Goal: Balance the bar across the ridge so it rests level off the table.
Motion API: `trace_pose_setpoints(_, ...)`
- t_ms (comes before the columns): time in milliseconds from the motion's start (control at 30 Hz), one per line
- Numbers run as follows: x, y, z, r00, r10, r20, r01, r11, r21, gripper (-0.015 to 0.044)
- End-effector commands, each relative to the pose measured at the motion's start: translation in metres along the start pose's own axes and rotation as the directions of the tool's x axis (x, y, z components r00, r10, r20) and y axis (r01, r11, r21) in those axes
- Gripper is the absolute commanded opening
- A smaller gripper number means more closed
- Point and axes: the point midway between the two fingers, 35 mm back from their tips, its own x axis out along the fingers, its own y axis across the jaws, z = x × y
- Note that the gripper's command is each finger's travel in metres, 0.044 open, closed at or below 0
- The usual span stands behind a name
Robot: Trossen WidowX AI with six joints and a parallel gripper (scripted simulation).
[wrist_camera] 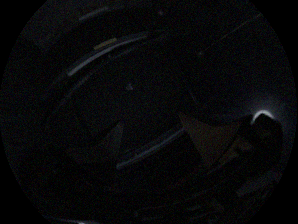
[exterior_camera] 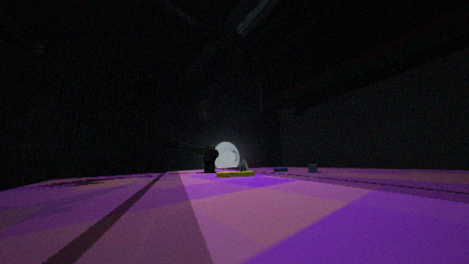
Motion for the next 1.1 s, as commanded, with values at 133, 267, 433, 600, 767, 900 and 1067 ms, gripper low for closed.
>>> trace_pose_setpoints(133, 0.014, -0.020, -0.041, 0.997, -0.026, -0.072, 0.022, 0.998, -0.053, 0.0315)
trace_pose_setpoints(267, 0.025, -0.049, -0.078, 0.987, -0.098, -0.125, 0.074, 0.980, -0.187, 0.0315)
trace_pose_setpoints(433, 0.036, -0.097, -0.126, 0.959, -0.219, -0.182, 0.133, 0.910, -0.393, 0.0315)
trace_pose_setpoints(600, 0.042, -0.155, -0.170, 0.909, -0.352, -0.221, 0.162, 0.790, -0.591, 0.0315)
trace_pose_setpoints(767, 0.045, -0.197, -0.192, 0.875, -0.420, -0.240, 0.164, 0.725, -0.669, 0.0315)
trace_pose_setpoints(900, 0.043, -0.229, -0.208, 0.841, -0.482, -0.246, 0.157, 0.652, -0.742, 0.0315)
trace_pose_setpoints(1067, 0.037, -0.279, -0.227, 0.774, -0.585, -0.241, 0.127, 0.517, -0.846, 0.0315)
